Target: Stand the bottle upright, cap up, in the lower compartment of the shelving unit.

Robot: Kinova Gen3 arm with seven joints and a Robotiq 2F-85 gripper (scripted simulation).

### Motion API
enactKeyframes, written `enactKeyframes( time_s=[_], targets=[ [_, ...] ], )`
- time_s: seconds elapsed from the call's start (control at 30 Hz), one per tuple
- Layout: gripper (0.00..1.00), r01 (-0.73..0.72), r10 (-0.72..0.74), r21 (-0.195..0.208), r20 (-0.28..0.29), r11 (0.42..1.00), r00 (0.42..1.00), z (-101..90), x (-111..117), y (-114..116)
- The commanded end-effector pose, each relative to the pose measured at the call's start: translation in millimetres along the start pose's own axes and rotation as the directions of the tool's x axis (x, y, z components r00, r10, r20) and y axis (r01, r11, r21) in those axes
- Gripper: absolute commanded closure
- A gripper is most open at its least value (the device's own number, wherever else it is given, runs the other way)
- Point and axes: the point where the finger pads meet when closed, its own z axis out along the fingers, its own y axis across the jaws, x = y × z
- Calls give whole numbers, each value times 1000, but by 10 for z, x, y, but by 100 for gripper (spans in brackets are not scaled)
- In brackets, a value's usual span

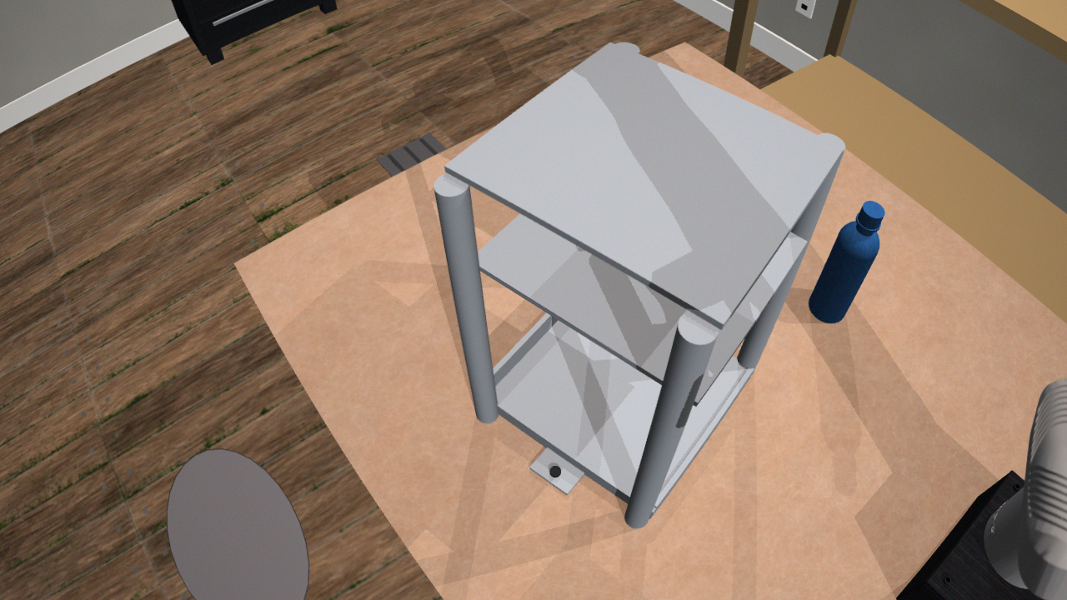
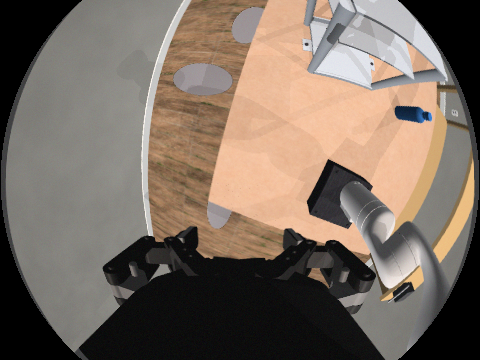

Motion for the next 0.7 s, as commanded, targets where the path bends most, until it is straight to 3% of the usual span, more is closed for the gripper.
enactKeyframes(
  time_s=[0.0, 0.2, 0.27, 0.3, 0.47, 0.67],
  targets=[
    [0, -114, 115, 14, -41, 993, 993, -178, 103, 365],
    [0, -293, 296, 41, -91, 955, 951, -397, 278, 909],
    [0, -293, 296, 41, -91, 955, 951, -397, 278, 909],
    [0, -343, 347, 52, -108, 938, 932, -474, 341, 1090],
    [0, -479, 488, 89, -150, 873, 860, -690, 510, 1558],
    [0, -641, 655, 138, -188, 755, 732, -932, 707, 2165]
  ],
)
